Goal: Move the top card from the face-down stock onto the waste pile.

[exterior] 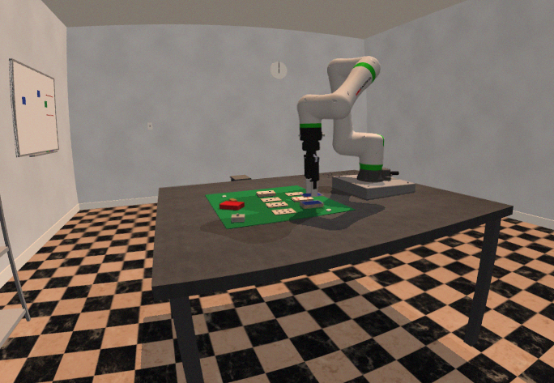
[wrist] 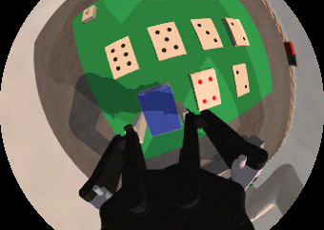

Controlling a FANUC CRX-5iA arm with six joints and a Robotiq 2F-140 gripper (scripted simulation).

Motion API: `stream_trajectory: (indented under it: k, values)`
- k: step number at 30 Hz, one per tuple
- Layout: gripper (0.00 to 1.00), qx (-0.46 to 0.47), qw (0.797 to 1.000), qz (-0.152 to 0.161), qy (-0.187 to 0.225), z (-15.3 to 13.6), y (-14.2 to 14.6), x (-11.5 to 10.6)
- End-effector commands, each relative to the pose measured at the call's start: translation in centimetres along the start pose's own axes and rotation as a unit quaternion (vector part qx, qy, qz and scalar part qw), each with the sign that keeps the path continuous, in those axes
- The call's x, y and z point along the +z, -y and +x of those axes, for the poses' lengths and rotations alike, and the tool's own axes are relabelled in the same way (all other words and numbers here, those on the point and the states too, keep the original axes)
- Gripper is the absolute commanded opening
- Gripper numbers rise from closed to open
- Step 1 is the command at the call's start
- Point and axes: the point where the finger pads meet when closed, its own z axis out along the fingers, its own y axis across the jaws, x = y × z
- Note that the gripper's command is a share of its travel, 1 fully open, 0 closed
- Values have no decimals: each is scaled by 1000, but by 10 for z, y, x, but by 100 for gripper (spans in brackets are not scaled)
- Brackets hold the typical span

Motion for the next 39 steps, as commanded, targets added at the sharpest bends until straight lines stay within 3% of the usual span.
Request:
stream_trajectory:
  k: [1,20,39]
  values:
    - [43,0,1000,0,0,0,0,-5]
    - [43,0,1000,0,0,0,-5,-7]
    - [43,-9,1000,0,0,5,-91,-7]
